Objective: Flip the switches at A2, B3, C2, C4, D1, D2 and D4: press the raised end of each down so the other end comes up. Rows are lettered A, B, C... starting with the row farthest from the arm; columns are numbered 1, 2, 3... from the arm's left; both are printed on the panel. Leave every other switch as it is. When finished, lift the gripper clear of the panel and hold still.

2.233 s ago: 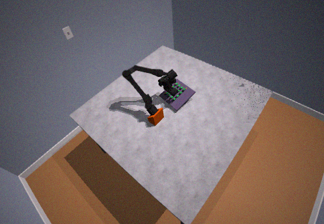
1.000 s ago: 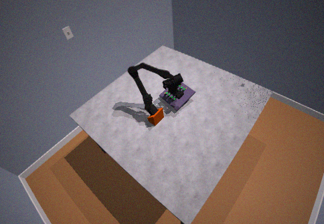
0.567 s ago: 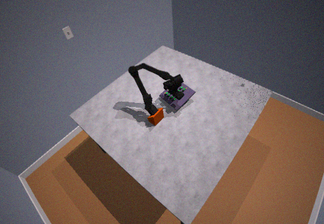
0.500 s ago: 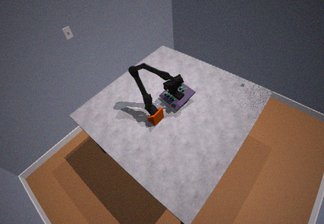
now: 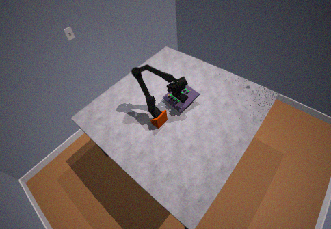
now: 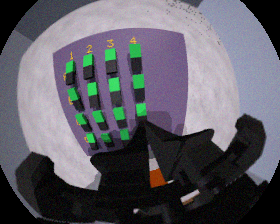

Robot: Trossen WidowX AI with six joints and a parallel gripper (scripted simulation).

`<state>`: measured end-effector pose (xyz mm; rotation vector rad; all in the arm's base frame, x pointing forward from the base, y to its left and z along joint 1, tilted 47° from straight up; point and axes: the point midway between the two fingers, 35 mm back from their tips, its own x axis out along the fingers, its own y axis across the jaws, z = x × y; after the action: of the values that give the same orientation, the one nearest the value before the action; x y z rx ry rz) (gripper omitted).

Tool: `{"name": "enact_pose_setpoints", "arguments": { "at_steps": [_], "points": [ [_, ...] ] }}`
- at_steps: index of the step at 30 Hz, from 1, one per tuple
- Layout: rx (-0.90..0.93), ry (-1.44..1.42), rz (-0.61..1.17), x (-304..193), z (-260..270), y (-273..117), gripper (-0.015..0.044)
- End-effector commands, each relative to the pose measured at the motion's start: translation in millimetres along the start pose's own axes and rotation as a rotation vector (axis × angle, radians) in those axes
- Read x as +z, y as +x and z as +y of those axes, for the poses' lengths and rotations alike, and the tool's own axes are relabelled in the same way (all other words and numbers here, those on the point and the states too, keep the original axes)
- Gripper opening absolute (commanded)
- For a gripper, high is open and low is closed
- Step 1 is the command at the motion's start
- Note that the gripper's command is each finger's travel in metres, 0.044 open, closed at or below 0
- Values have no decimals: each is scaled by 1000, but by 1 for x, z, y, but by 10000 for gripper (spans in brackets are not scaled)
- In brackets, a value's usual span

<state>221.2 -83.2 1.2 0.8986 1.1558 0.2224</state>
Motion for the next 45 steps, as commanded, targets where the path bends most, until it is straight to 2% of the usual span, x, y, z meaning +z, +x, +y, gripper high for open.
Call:
{"name": "enact_pose_setpoints", "arguments": {
  "at_steps": [1, 45],
  "points": [
    [6, 9, 2, 0, 0, 1, 0],
    [6, 9, 2, -1, 0, 5, 0]
  ]
}}
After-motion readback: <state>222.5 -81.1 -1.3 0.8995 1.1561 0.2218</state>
